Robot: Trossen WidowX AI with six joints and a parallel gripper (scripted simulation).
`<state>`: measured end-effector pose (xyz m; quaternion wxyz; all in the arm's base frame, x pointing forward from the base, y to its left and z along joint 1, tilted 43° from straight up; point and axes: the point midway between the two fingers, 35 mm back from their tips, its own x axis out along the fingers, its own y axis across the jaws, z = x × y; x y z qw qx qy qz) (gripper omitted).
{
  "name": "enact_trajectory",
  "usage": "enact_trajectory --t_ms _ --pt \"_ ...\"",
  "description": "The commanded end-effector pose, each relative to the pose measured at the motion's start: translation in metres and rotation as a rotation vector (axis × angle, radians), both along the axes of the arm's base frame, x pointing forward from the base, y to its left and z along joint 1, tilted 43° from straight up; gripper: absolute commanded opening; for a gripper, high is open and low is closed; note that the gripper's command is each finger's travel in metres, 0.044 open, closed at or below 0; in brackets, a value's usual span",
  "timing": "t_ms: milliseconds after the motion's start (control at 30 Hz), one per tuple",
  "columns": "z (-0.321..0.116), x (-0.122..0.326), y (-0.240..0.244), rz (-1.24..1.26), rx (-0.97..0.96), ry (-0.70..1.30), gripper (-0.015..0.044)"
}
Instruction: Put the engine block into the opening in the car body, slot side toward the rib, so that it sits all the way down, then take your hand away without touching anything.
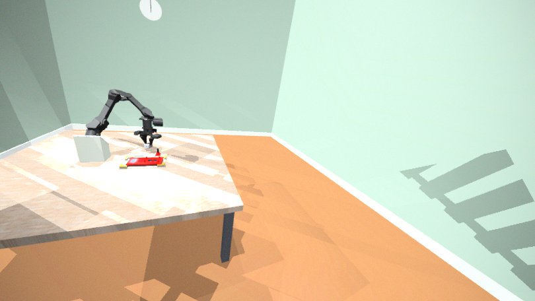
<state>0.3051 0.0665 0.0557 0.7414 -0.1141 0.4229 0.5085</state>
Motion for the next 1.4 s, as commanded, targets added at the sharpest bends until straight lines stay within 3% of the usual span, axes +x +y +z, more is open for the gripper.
enact_trajectory --t_ms 0,700,1367 --pt "0.015 0.002 -0.009 -0.001 0.000 -0.021 0.0000" --pt "0.065 -0.011 -0.044 -0.002 0.006 -0.022 0.0000" --pt "0.029 0.005 -0.067 -0.174 0.031 0.139 0.0000"
